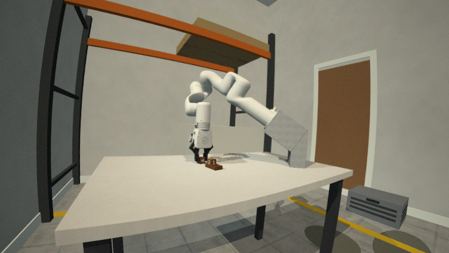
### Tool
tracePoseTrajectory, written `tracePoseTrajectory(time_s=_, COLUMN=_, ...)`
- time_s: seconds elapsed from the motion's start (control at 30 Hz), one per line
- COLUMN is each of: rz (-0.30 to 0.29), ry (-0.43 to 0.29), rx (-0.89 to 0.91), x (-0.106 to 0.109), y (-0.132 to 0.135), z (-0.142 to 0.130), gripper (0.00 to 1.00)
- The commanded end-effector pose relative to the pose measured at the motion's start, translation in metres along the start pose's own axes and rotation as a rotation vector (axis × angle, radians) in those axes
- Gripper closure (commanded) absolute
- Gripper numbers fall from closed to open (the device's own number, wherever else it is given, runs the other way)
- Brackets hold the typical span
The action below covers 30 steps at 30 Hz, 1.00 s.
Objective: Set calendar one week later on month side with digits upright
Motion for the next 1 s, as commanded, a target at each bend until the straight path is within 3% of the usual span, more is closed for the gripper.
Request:
tracePoseTrajectory(time_s=0.0, rz=0.002, ry=-0.001, rx=0.001, x=0.002, y=-0.001, z=0.0, gripper=0.51)
tracePoseTrajectory(time_s=0.23, rz=0.002, ry=-0.001, rx=0.001, x=0.015, y=-0.001, z=0.0, gripper=0.51)
tracePoseTrajectory(time_s=0.57, rz=0.002, ry=-0.001, rx=0.001, x=0.068, y=0.0, z=0.0, gripper=0.51)
tracePoseTrajectory(time_s=0.97, rz=0.002, ry=-0.001, rx=0.001, x=0.09, y=0.0, z=0.0, gripper=0.51)
Point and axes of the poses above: the point where the finger pads meet when closed, its own x axis back along the fingers, its own y axis across the jaws, z = x × y, the point moved 4 cm from there along x, back along the fingers, and after that the axes turned 7 degrees about x, right-handed, at the moved point
